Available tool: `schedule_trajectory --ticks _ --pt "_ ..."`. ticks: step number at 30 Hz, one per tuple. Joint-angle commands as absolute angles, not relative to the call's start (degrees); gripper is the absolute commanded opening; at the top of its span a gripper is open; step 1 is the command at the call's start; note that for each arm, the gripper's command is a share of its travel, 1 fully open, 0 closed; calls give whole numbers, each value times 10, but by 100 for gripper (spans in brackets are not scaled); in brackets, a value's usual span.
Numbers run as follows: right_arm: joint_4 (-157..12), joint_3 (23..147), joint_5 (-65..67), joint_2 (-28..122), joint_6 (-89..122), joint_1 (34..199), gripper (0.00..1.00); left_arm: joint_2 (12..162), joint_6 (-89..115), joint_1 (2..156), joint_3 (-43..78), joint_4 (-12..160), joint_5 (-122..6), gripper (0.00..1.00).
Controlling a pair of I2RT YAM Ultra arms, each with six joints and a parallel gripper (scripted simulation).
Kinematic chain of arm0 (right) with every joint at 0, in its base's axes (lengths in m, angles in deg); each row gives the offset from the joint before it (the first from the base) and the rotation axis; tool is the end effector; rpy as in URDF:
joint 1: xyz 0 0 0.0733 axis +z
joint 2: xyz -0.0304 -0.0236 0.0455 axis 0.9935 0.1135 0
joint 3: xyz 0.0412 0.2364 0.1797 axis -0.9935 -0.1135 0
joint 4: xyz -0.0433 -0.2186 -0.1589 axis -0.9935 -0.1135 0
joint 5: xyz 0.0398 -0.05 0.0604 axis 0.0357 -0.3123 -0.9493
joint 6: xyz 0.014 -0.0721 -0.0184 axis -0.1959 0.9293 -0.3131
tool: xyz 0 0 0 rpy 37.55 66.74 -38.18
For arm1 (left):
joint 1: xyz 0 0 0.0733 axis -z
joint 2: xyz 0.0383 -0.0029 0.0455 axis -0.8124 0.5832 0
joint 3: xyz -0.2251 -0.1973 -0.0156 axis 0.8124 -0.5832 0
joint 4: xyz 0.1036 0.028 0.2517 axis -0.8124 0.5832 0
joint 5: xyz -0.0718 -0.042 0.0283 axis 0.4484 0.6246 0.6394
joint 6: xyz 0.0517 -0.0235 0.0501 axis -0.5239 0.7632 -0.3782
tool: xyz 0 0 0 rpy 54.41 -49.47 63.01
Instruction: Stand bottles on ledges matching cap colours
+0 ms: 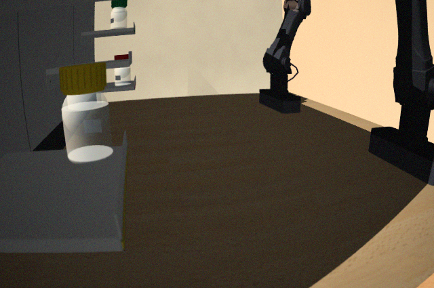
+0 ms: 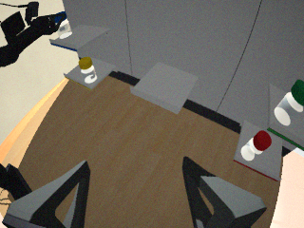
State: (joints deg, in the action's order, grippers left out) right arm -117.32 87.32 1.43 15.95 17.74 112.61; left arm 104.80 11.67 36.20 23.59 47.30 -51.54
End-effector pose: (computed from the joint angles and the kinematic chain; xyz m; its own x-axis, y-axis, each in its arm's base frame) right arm 0.1594 0.0946 0.4428 -0.3922 -0.2458 -0.8864 -0.5450 0.8384 0.0086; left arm 0.4536 0.1390 0.3636 0.0209 0.0039 -0.9998 -0.1587 0.9873 0.0005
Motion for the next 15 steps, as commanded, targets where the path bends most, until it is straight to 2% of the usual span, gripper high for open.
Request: schedule_trajectory --ticks 1,9,11,15 --pt "-1170 888 19 152 175 1131 87 1044 116 365 229 447 -518 50" --pt "-1170 888 19 152 175 1131 87 1043 116 365 234 447 -518 50" --pt "-1170 888 19 152 175 1131 87 1043 116 365 234 447 -518 70" --pt "-1170 888 19 152 175 1131 87 1033 116 364 222 437 -521 70"
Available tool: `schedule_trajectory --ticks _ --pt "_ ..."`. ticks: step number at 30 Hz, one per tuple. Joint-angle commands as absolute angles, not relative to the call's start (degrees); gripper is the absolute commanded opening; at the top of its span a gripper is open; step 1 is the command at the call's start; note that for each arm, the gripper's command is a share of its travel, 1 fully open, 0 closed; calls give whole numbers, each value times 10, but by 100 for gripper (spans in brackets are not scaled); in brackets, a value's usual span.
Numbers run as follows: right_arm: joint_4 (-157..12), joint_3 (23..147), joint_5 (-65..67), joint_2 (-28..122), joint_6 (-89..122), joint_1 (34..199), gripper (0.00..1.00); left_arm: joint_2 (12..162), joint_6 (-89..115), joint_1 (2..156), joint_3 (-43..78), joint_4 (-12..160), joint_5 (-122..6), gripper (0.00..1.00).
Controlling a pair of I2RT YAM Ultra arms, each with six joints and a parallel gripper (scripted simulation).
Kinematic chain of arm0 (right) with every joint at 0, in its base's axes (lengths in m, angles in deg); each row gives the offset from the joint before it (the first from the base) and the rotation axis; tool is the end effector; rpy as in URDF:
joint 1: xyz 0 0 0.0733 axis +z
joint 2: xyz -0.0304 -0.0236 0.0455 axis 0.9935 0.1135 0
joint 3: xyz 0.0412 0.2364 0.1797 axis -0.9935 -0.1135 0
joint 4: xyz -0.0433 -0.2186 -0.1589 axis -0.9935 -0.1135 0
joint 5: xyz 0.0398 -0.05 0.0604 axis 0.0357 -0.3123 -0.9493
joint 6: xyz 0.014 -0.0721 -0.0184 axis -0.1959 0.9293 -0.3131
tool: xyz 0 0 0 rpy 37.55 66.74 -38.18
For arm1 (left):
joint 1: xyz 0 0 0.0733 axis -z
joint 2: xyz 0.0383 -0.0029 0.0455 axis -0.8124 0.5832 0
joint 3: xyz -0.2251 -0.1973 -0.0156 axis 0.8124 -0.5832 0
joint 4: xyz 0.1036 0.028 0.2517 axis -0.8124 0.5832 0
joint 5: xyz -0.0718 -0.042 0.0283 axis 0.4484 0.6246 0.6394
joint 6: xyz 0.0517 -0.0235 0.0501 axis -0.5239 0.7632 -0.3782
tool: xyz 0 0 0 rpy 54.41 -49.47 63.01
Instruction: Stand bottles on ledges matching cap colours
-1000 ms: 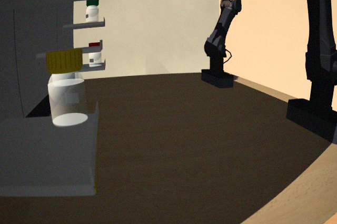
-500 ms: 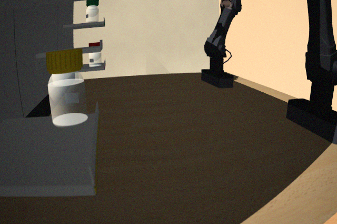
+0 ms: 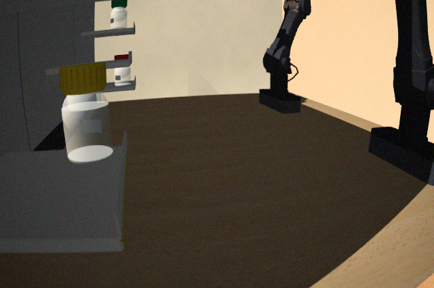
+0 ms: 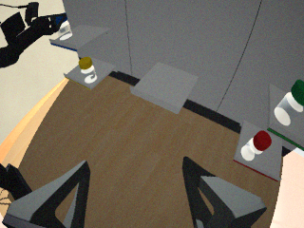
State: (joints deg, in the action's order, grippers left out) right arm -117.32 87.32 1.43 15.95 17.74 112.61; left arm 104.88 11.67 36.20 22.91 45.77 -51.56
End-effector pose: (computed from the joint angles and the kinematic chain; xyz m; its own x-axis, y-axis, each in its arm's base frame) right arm 0.1594 0.0946 0.4428 -0.3922 -0.2458 -0.8864 -0.5450 0.8384 0.0086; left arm 0.4533 0.1389 0.3619 0.0337 0.0080 -0.9994 -0.1590 0.9873 0.0026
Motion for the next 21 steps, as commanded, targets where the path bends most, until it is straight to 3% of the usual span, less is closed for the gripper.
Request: schedule_trajectory --ticks 1,15,21 --pt "-1170 888 19 152 175 1131 87 1029 116 364 218 435 -522 70" --pt "-1170 888 19 152 175 1131 87 969 124 346 145 422 -500 70" --pt "-1170 888 19 152 175 1131 87 853 126 328 23 443 -483 70"
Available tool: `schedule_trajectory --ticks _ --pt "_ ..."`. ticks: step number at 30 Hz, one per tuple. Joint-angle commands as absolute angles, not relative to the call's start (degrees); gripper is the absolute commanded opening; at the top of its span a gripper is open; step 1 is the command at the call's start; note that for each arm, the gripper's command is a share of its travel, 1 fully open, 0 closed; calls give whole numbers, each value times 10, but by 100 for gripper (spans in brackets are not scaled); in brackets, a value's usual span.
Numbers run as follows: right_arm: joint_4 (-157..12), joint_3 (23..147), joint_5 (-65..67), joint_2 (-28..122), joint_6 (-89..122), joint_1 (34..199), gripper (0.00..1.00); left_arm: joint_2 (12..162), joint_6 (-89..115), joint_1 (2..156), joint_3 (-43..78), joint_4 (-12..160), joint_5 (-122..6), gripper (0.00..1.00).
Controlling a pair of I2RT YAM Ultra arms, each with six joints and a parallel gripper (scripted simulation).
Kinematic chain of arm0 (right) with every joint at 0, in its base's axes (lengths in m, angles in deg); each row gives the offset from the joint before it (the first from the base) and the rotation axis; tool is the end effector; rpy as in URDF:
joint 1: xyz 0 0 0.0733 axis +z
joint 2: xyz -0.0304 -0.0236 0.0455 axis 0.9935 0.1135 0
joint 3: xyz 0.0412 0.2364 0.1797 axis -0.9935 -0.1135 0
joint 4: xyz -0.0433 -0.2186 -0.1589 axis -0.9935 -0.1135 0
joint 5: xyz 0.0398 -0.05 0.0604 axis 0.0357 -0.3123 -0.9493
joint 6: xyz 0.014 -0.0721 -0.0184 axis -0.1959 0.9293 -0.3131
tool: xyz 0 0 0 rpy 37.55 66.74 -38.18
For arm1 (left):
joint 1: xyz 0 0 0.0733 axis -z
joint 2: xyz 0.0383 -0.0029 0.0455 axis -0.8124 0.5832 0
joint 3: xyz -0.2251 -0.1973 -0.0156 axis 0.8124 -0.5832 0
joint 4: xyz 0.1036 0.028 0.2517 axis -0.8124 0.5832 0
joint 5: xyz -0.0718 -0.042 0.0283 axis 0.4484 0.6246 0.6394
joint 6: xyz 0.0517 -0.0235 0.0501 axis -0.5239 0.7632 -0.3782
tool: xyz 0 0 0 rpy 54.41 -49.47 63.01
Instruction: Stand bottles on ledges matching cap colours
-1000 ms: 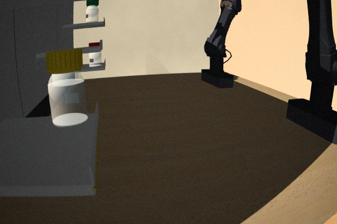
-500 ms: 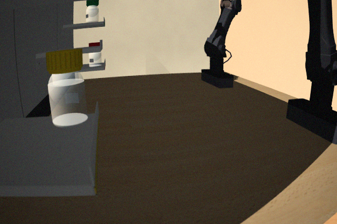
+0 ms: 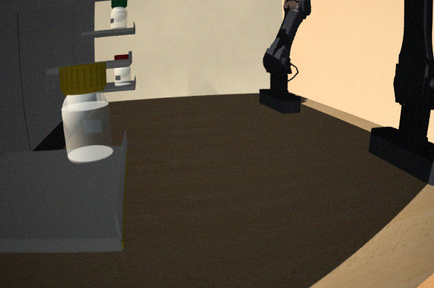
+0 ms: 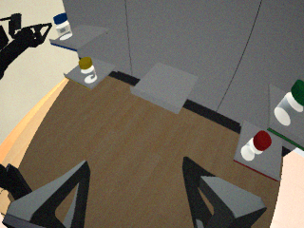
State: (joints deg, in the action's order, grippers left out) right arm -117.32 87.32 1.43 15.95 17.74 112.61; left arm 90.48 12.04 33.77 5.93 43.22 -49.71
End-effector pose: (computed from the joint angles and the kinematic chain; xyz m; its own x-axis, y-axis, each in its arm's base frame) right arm 0.1594 0.0946 0.4428 -0.3922 -0.2458 -0.8864 -0.5450 0.8384 0.0086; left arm 0.3769 0.1296 0.3560 0.0339 0.0029 -0.9994 -0.1688 0.9856 -0.0029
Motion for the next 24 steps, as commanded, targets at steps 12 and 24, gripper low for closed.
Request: schedule_trajectory --ticks 12,24 --pt "-1170 888 19 152 175 1131 87 807 115 327 -9 463 -473 93" --pt "-1170 888 19 152 175 1131 87 722 111 308 99 785 -443 100"
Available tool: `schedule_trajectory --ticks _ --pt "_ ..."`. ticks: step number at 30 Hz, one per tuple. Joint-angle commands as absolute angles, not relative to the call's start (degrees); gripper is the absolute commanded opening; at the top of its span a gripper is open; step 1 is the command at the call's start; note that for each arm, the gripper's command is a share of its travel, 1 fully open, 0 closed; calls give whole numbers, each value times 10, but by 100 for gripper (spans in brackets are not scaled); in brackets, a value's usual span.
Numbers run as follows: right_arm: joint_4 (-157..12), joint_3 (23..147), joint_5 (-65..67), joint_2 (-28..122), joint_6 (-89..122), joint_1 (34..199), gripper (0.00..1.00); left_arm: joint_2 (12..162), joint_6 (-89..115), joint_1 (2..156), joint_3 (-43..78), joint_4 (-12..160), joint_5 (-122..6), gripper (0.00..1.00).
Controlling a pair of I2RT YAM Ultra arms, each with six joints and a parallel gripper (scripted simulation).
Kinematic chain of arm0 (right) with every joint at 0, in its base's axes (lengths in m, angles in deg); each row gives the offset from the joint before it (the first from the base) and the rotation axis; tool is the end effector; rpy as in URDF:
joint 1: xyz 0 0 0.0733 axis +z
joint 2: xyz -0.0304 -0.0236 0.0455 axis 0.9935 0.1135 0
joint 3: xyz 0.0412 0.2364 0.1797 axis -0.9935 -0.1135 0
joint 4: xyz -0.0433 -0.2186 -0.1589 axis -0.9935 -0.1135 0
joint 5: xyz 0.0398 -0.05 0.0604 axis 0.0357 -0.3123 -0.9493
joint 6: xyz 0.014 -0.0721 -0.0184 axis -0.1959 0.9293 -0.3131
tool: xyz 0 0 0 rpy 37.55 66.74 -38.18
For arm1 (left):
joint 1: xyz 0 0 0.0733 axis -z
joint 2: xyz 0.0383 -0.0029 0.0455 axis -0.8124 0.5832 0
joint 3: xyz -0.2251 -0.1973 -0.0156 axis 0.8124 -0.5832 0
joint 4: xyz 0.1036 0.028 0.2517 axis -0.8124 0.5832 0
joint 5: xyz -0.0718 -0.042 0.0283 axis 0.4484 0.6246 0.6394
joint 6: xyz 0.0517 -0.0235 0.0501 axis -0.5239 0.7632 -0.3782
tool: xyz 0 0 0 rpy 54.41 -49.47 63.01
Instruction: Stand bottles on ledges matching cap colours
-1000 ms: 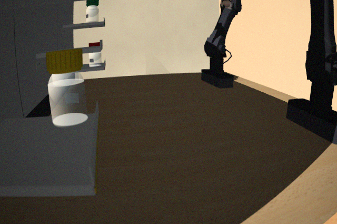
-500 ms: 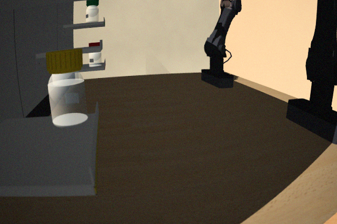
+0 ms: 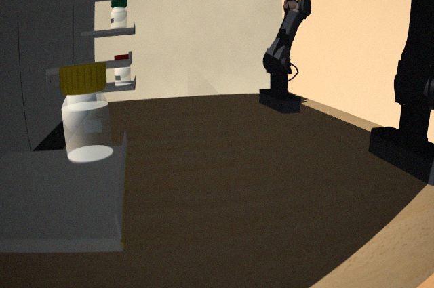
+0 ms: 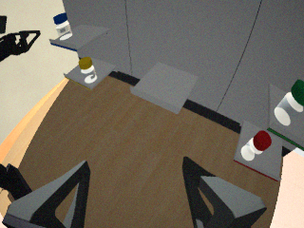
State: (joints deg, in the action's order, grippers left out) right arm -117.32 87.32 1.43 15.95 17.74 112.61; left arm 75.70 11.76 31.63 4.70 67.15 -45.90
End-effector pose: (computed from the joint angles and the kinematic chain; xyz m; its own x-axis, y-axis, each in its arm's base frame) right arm 0.1594 0.0946 0.4428 -0.3922 -0.2458 -0.8864 -0.5450 0.8384 0.0086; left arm 0.3091 0.1128 0.3812 -0.1342 -0.0608 -0.9891 -0.1433 0.9888 -0.0413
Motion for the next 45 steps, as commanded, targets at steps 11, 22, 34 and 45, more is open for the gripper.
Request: schedule_trajectory --ticks 11,22,34,45 --pt "-1170 888 19 152 175 1131 87 743 97 296 236 950 -428 100" --pt "-1170 888 19 152 175 1131 87 750 93 296 256 953 -430 100" --pt "-1170 888 19 152 175 1131 87 746 97 298 250 954 -433 100" --pt "-1170 888 19 152 175 1131 87 746 97 298 250 954 -433 100"
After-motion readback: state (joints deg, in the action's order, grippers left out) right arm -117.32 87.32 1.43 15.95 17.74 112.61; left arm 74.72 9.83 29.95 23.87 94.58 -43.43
